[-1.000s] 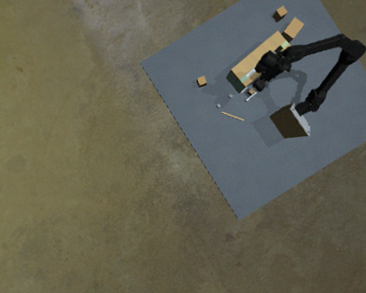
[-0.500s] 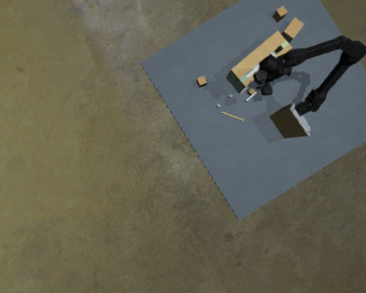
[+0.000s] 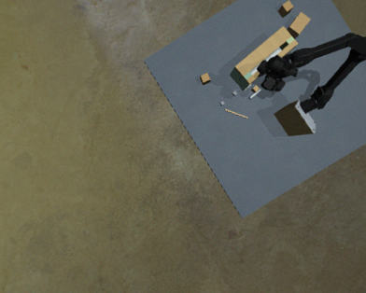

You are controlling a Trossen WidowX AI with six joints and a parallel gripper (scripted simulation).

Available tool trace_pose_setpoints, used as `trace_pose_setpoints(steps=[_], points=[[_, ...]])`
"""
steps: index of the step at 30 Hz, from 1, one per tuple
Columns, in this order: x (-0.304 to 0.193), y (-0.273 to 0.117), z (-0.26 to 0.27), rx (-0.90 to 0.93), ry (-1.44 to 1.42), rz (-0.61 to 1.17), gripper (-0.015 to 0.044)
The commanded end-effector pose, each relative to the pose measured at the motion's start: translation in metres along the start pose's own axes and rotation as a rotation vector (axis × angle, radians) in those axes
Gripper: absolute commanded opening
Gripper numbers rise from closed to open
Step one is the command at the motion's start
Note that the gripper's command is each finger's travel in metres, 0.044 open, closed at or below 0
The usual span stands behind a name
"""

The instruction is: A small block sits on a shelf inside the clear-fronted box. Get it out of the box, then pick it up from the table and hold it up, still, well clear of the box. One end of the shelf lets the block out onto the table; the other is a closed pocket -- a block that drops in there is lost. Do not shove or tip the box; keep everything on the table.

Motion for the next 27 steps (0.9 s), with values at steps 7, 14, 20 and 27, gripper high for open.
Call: trace_pose_setpoints(steps=[7,14,20,27], points=[[0.0074,-0.0053,0.0193,-0.026,-1.202,0.178,0.0285],[0.0081,-0.0059,0.0206,-0.012,-1.388,0.200,0.0285],[0.0081,-0.0059,0.0206,-0.012,-1.388,0.200,0.0285],[0.0081,-0.0059,0.0206,-0.012,-1.388,0.200,0.0285]])
Point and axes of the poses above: the point midway between the two fingers, 35 mm back from their tips, its own y axis out along the fingers, its own z axis across the jaws, x = y × z, the point moved 8 cm from there along -y, back along the fingers, and after that the axes turned 1 degree about y, right-handed, at the moved point
